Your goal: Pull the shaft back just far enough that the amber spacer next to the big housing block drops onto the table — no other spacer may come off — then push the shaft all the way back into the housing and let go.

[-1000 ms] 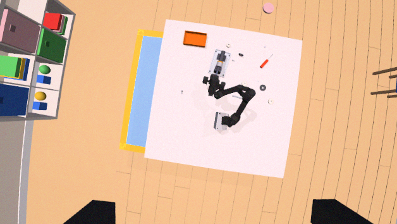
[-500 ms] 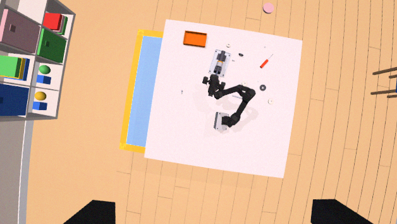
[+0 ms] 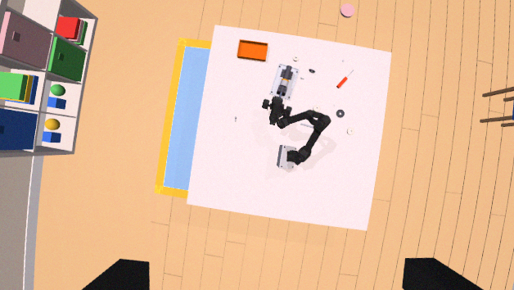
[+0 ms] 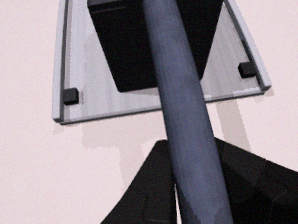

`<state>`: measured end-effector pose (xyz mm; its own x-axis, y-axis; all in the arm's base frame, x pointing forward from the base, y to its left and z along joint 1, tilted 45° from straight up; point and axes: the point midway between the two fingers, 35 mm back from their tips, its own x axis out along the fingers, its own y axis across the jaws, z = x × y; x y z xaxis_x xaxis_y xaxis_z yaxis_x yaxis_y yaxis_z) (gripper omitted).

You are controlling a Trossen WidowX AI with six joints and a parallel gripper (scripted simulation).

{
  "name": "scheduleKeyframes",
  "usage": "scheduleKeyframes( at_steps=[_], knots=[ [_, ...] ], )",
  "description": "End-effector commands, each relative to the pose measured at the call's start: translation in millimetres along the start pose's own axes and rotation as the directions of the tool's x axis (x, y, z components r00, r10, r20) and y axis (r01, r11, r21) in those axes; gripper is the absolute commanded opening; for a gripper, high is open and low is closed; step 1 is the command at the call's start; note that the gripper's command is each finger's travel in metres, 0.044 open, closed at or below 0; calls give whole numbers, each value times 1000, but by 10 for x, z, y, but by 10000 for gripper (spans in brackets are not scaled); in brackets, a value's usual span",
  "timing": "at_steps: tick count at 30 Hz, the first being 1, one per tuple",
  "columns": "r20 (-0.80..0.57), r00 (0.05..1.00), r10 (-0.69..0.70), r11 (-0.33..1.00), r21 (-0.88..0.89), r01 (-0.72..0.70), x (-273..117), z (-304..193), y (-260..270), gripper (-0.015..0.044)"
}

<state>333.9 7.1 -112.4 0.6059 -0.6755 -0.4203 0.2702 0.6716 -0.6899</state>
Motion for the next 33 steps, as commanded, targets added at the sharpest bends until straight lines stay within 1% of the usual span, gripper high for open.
scheduleKeyframes(
  at_steps=[1, 33],
  knots=[
    [-1, 1000, -3, 1000, -1, 3, -10, -15, -9, 0],
    [-1, 1000, -3, 1000, -1, 3, -33, -37, -8, 0]
  ],
)
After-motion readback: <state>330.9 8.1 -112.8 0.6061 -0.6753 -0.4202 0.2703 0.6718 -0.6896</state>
